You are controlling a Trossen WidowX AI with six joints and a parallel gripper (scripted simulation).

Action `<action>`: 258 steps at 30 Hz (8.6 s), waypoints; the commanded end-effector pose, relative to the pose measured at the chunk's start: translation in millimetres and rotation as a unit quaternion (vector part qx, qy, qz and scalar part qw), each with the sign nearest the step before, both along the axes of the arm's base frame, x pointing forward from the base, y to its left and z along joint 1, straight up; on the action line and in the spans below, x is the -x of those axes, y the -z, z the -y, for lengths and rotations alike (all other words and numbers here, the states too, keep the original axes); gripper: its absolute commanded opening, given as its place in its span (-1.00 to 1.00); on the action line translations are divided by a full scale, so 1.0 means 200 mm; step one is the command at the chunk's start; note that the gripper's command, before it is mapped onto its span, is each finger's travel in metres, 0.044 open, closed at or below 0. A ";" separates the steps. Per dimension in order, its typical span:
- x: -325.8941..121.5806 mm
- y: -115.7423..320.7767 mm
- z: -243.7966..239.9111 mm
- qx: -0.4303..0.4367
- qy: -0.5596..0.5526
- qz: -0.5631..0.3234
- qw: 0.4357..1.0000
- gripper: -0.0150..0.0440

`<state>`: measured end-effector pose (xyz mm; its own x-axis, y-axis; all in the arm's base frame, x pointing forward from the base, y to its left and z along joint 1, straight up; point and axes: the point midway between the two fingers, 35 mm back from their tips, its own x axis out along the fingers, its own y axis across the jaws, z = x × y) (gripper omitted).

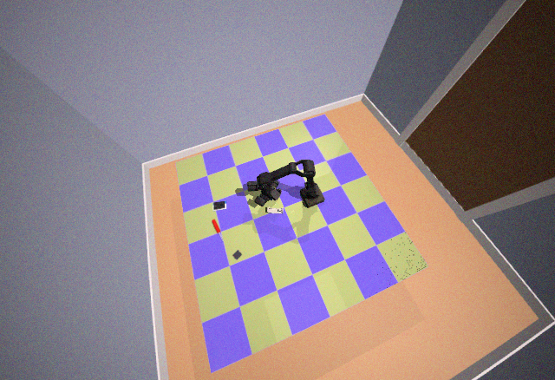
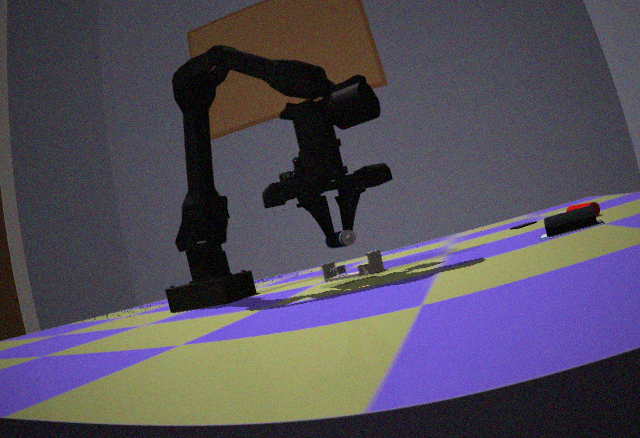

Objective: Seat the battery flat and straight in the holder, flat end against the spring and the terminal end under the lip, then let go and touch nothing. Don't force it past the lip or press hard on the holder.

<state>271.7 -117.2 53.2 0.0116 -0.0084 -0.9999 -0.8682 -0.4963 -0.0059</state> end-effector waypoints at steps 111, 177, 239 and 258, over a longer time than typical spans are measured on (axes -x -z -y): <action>0.14 0.19 -0.53 0.183 -0.252 0.174 0.934 -0.25; 0.06 0.24 -0.49 0.046 -0.267 0.007 0.963 -0.25; 0.05 0.25 -0.48 0.003 -0.263 -0.035 0.964 -0.25; 0.03 0.25 -0.47 0.005 -0.263 -0.032 0.964 -0.25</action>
<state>265.9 -22.6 5.9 -0.0317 -0.0331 -0.9989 -0.4971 -0.8665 0.0445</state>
